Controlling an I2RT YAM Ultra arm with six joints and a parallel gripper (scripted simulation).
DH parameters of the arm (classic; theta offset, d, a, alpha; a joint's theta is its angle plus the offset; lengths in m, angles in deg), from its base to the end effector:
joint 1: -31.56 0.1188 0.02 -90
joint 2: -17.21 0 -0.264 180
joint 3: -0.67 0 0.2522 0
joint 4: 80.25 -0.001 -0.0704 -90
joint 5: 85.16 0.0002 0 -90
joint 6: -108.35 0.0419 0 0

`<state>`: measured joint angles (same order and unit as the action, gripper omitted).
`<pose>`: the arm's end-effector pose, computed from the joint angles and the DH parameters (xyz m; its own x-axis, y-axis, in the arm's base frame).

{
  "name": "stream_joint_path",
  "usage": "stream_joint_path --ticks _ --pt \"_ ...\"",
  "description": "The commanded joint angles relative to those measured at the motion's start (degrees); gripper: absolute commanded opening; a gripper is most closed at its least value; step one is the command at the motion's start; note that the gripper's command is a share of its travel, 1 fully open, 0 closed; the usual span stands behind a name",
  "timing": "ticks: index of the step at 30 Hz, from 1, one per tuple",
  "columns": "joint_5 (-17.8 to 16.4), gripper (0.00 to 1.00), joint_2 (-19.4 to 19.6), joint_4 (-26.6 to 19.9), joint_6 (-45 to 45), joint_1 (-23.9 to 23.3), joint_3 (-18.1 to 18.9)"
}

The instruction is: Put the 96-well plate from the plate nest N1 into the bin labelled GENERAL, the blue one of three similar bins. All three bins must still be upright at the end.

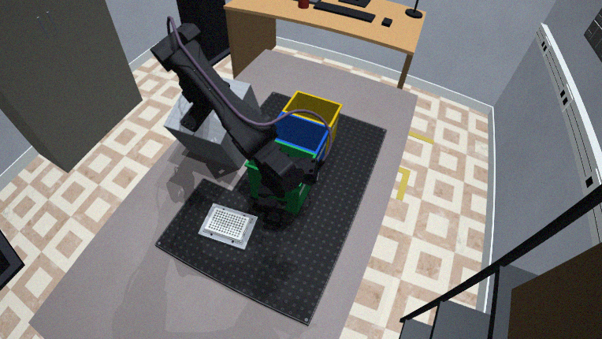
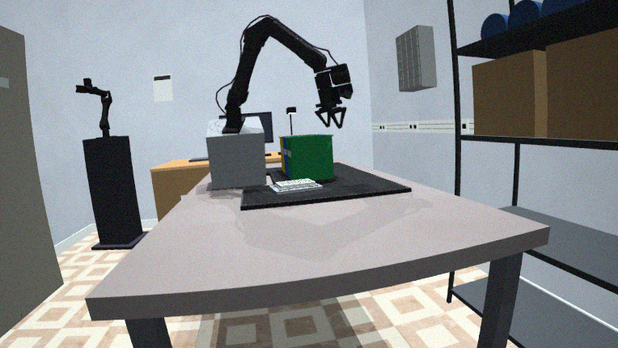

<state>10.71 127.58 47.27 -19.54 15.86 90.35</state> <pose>0.3650 -0.1060 0.1698 -0.9100 -0.3788 -0.1684 -0.3310 0.9085 -0.2551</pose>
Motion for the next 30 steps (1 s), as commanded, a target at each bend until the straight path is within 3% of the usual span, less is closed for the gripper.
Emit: stream_joint_path --ticks 1,6,8,14,16,21,23,30 --pt "1.4 1.0 -2.9 -1.7 -1.3 -0.8 -1.5" --pt "-0.4 1.0 -5.8 -1.5 -4.2 -3.9 -4.4" --pt "2.6 1.0 -6.4 -2.7 -3.3 -4.0 -4.4" --pt "1.9 1.0 -8.8 -2.7 -5.8 -6.6 -6.9" --pt "4.4 1.0 -9.6 -3.7 -5.0 -6.6 -7.1" --pt "3.5 1.0 -12.5 -3.9 -8.0 -10.1 -10.2" --pt "7.0 1.0 -12.6 -5.8 -6.2 -9.8 -9.7" --pt "5.9 1.0 -16.7 -5.6 -10.1 -13.9 -13.8"
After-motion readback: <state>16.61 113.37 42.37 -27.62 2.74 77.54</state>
